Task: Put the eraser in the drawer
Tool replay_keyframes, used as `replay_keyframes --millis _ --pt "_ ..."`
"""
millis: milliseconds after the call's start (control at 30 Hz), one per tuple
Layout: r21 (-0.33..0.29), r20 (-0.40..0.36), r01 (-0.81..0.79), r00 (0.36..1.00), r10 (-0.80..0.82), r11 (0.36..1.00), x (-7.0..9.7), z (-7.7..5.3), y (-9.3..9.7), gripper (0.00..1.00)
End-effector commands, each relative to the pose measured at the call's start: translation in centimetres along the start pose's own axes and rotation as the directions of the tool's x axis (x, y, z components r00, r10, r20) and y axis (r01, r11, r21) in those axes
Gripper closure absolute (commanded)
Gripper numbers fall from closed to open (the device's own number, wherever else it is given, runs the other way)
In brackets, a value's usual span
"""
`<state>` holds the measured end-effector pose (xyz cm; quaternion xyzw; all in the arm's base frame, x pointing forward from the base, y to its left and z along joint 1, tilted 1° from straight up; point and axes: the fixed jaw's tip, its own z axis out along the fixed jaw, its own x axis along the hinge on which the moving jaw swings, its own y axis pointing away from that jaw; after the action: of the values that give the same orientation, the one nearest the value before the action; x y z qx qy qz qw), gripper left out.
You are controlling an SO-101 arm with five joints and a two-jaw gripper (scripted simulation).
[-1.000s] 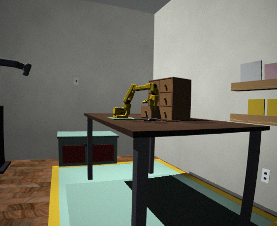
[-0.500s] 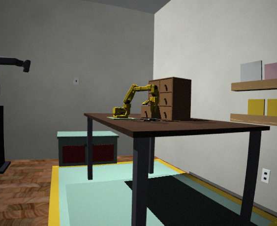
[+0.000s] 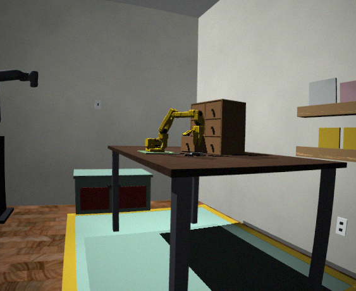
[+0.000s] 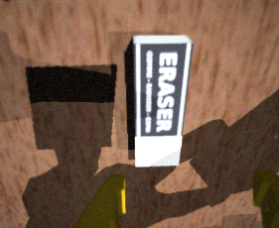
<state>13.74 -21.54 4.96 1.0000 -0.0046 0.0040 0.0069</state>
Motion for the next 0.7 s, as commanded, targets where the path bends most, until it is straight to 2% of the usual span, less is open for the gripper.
replay_keyframes --millis 0,667 --pt "0.011 0.006 -0.002 1.0 0.002 1.0 -0.36 0.42 0.02 0.73" --pt "0.011 0.006 -0.002 1.0 0.002 1.0 -0.45 0.6 0.03 0.73"
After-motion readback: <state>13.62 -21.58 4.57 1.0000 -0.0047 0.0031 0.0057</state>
